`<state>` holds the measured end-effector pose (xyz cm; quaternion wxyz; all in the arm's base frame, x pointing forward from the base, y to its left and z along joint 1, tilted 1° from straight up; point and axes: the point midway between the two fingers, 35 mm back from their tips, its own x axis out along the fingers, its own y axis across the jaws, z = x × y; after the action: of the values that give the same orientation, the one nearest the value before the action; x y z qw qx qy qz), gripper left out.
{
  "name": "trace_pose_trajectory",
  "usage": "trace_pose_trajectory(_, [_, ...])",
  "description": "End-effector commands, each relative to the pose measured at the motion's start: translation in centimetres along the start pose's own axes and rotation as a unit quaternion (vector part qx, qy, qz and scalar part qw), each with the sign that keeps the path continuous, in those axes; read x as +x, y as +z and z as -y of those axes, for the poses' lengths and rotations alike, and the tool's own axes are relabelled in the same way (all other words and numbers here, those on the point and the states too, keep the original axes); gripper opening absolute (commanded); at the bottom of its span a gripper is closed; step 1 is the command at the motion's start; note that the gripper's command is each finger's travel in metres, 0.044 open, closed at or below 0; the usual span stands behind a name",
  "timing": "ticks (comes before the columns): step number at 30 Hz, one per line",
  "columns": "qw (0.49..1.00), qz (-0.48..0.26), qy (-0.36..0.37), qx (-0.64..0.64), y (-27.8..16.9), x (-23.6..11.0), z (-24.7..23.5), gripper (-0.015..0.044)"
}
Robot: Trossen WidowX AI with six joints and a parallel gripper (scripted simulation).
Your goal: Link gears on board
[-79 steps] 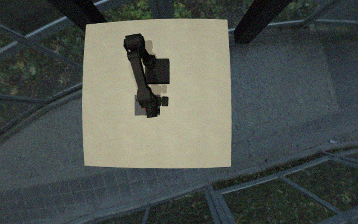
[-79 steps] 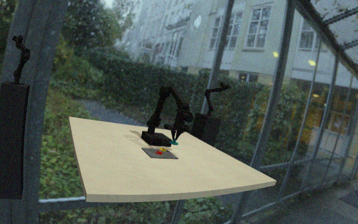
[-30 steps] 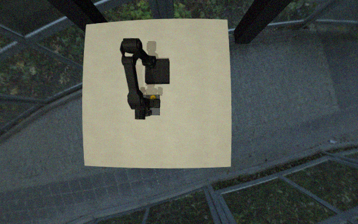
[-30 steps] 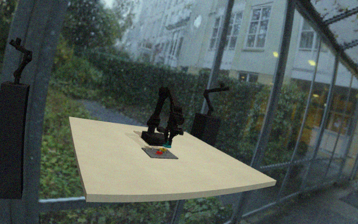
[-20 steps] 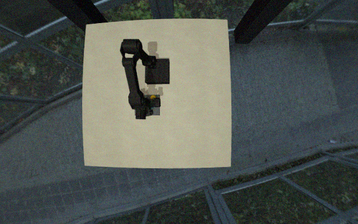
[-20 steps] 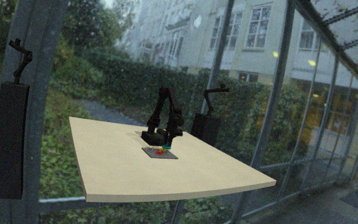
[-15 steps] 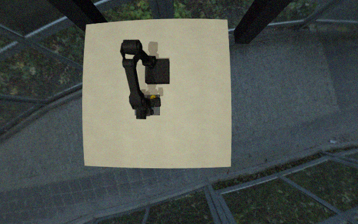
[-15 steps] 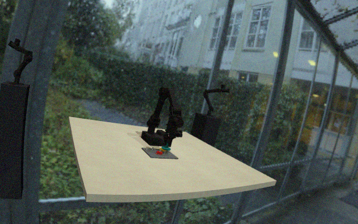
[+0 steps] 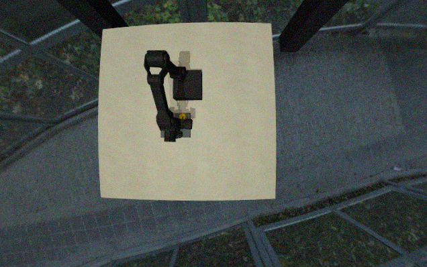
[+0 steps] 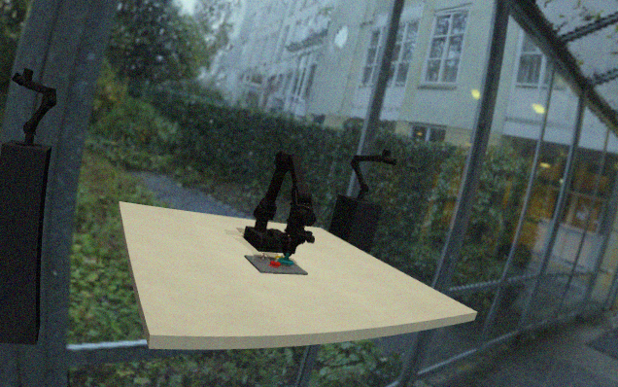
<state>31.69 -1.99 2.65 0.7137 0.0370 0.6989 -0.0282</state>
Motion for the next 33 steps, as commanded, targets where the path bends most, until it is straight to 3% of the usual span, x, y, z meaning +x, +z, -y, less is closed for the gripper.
trace_pose_trajectory(1, [1.0,0.0,0.0,0.029,-0.01,0.17,-0.01,0.0])
trace_pose_trajectory(10, [0.999,0.0,0.0,0.051,0.05,0.4,0.08,0.0])
trace_pose_trajectory(28, [0.996,0.0,0.0,-0.089,-0.03,0.9,0.06,0.0])
trace_pose_trajectory(33, [0.998,0.0,0.0,-0.064,-0.03,0.75,0.05,0.0131])
